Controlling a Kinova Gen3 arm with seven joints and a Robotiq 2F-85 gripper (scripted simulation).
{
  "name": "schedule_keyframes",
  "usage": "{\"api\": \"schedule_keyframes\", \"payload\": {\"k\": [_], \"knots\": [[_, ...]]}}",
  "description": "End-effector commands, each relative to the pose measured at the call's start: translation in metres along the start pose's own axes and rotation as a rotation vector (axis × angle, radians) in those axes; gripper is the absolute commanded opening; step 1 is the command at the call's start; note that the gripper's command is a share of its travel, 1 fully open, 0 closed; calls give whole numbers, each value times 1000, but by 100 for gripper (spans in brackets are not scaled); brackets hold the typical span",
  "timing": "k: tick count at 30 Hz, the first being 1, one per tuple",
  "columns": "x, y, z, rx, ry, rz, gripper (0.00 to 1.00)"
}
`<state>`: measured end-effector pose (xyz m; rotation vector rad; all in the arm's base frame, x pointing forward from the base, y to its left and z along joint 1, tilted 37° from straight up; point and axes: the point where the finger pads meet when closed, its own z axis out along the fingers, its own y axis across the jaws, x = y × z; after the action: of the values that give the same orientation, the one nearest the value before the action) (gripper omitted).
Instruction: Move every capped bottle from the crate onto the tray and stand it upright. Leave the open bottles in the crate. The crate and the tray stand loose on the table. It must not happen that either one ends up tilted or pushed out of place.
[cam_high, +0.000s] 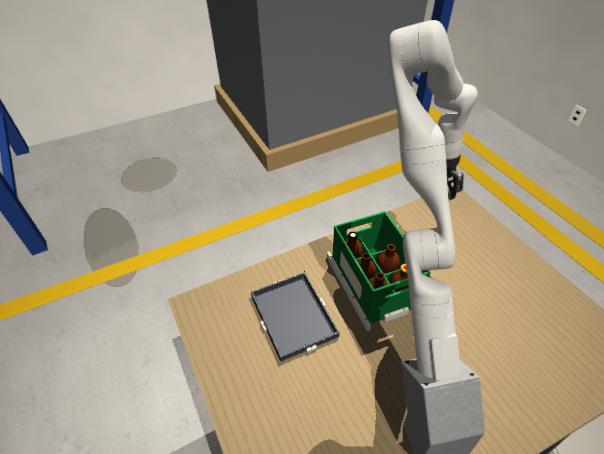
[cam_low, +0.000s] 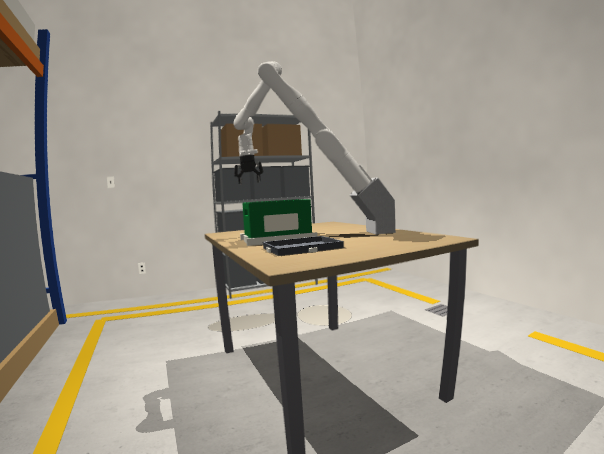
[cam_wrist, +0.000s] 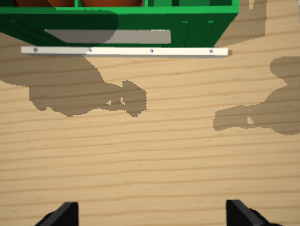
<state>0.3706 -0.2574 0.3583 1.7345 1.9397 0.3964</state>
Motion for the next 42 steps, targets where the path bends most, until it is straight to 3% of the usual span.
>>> {"api": "schedule_keyframes", "payload": {"k": [1, 9, 29, 42], "knots": [[4, -10, -4, -25, 13, 13, 100], [21, -30, -6, -78, 66, 48, 100], [61, -51, -8, -71, 72, 47, 100], [103, -59, -15, -77, 66, 48, 100]]}}
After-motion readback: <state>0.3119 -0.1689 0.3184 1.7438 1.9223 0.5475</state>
